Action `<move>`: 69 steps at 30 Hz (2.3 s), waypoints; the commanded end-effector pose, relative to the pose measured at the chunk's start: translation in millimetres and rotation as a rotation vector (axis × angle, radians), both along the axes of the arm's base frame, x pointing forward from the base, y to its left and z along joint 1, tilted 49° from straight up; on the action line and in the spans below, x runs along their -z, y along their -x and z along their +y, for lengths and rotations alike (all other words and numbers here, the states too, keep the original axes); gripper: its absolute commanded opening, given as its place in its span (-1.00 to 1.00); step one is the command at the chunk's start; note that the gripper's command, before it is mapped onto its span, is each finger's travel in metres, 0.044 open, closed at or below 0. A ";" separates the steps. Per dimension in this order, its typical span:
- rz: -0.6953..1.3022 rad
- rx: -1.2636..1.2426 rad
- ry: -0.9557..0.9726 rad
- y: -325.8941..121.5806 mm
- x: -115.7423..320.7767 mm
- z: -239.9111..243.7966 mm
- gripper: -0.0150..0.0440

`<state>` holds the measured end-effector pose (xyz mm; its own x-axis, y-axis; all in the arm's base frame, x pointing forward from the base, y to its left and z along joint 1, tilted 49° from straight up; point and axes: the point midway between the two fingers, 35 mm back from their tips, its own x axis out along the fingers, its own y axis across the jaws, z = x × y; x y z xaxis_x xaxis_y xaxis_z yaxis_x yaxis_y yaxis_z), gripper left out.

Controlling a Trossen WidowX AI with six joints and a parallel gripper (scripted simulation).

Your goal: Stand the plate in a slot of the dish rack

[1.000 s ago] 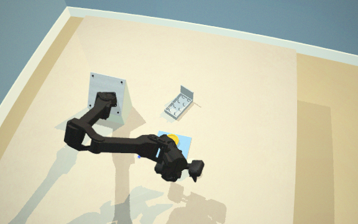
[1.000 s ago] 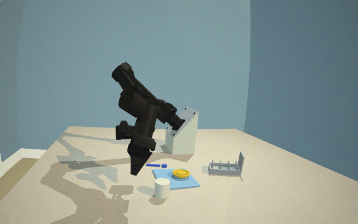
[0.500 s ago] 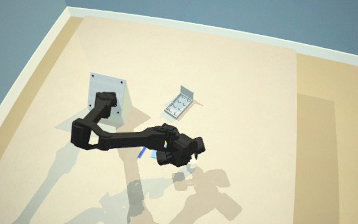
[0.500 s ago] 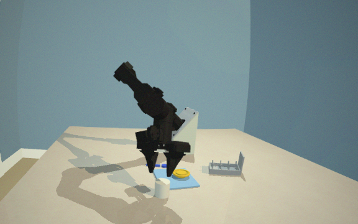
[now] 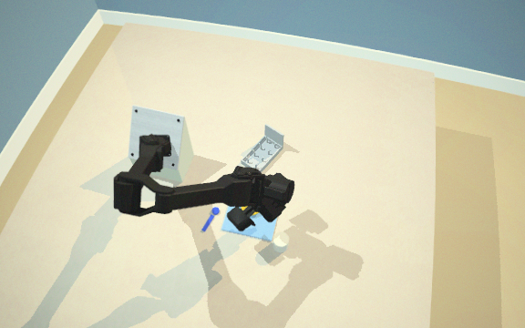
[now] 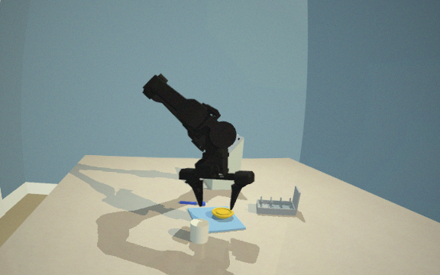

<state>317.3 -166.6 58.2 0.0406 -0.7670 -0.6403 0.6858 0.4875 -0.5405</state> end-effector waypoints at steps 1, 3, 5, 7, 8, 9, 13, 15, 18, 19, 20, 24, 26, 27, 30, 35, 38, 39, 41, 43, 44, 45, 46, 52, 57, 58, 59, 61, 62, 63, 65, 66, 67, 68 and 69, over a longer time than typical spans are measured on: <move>0.144 -0.065 -0.020 8.0 9.8 12.2 0.86; 0.208 -0.092 -0.027 12.5 13.0 16.9 0.86; 0.272 -0.119 -0.033 17.2 15.8 21.4 0.86; 0.336 -0.145 -0.039 21.9 18.2 25.7 0.86; 0.368 -0.159 -0.042 24.3 19.3 27.9 0.86; 0.400 -0.172 -0.045 26.7 20.3 29.9 0.86; 0.528 -0.226 -0.057 36.3 23.4 38.0 0.86; 0.570 -0.243 -0.061 39.5 24.1 40.5 0.86; 0.575 -0.246 -0.062 39.9 24.2 40.8 0.86; 0.575 -0.246 -0.062 39.9 24.2 40.8 0.86; 0.575 -0.246 -0.062 39.9 24.2 40.8 0.86; 0.575 -0.246 -0.062 40.0 25.9 39.1 0.86; 0.575 -0.246 -0.062 40.2 28.1 36.8 0.86; 0.575 -0.246 -0.063 40.3 29.3 35.6 0.86; 0.575 -0.246 -0.063 40.7 32.6 32.0 0.86; 0.575 -0.247 -0.064 41.6 38.1 26.0 0.86; 0.575 -0.247 -0.064 42.2 41.4 22.3 0.86; 0.575 -0.247 -0.064 42.4 42.5 21.1 0.86; 0.575 -0.247 -0.063 42.9 44.6 18.6 0.86; 0.575 -0.247 -0.063 43.4 46.8 16.2 0.86; 0.575 -0.247 -0.063 43.6 47.8 15.0 0.86; 0.575 -0.246 -0.063 43.9 48.9 13.8 0.86; 0.575 -0.246 -0.063 44.2 49.9 12.5 0.86; 0.575 -0.246 -0.062 45.9 56.1 5.2 0.86; 0.576 -0.245 -0.060 47.5 61.1 -0.8 0.86; 0.576 -0.245 -0.060 47.8 62.0 -2.0 0.86; 0.576 -0.245 -0.060 48.1 62.8 -3.0 0.86; 0.576 -0.245 -0.059 48.4 63.4 -3.8 0.86; 0.576 -0.245 -0.059 48.4 63.4 -3.8 0.78; 0.576 -0.245 -0.059 48.4 63.4 -3.8 0.69; 0.576 -0.245 -0.059 48.4 63.4 -3.8 0.69; 0.576 -0.245 -0.059 48.4 63.4 -3.8 0.69; 0.576 -0.245 -0.059 48.4 63.4 -3.8 0.69; 0.576 -0.245 -0.059 48.4 63.4 -3.8 0.69; 0.576 -0.245 -0.059 48.4 63.4 -3.8 0.69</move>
